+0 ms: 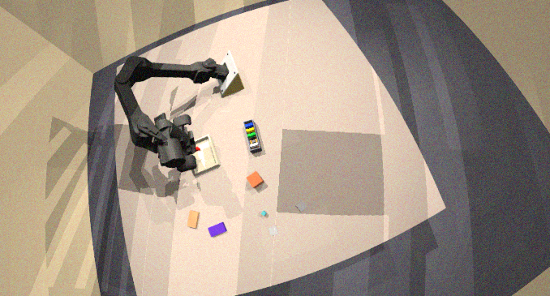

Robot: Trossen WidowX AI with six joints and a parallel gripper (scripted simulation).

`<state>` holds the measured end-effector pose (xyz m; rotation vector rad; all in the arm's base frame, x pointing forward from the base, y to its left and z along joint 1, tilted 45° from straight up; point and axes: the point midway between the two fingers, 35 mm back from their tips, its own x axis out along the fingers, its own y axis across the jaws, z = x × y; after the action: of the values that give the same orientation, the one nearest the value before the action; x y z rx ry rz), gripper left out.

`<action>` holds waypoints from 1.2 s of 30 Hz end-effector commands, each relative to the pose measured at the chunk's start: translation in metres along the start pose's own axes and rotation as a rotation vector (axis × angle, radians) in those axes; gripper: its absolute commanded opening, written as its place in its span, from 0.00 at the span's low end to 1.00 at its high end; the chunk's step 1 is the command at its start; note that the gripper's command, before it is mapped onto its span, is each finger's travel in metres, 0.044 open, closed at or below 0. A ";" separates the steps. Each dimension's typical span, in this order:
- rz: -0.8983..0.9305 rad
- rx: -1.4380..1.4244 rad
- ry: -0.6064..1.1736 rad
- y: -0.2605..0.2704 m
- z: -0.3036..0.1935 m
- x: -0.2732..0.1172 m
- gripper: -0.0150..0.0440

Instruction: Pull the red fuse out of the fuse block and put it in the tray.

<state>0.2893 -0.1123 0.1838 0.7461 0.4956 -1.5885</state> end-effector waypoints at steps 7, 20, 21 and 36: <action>0.001 -0.012 -0.004 -0.001 0.002 0.010 0.25; 0.002 -0.011 -0.005 -0.001 0.002 0.031 0.25; 0.002 -0.011 -0.005 -0.001 0.002 0.032 0.25; 0.001 -0.007 -0.001 -0.001 0.002 0.036 0.70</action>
<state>0.2865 -0.1391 0.1595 0.7389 0.5009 -1.5839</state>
